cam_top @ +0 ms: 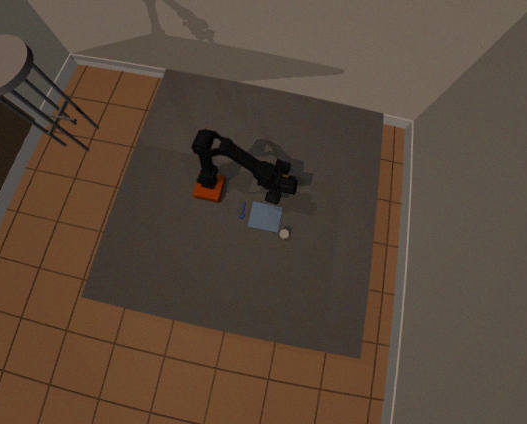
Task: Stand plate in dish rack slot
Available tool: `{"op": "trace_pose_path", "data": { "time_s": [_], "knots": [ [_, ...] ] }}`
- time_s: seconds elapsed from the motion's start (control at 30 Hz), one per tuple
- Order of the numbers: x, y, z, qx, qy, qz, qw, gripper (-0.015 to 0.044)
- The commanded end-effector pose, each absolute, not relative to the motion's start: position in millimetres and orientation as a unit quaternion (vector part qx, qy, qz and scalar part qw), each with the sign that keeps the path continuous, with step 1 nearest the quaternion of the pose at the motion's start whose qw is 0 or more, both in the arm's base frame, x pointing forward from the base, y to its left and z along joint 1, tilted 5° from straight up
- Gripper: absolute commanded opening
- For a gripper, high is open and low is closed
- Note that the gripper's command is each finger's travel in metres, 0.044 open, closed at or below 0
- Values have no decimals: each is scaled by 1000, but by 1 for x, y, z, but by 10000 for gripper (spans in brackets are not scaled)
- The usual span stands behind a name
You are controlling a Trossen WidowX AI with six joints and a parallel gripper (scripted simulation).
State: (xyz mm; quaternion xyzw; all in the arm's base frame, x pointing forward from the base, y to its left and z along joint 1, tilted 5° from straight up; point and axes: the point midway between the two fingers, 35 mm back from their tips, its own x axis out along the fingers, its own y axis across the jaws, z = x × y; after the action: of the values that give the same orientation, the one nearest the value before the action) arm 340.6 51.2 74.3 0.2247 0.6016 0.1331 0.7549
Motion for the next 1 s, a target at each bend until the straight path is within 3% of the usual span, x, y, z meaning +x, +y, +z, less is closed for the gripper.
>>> {"op": "trace_pose_path", "data": {
  "time_s": [0.0, 0.97],
  "knots": [
    [346, 53, 61, 227, 580, 172, 763, 0],
    [344, 57, 31, 160, 288, 442, 834, 0]
  ]
}}
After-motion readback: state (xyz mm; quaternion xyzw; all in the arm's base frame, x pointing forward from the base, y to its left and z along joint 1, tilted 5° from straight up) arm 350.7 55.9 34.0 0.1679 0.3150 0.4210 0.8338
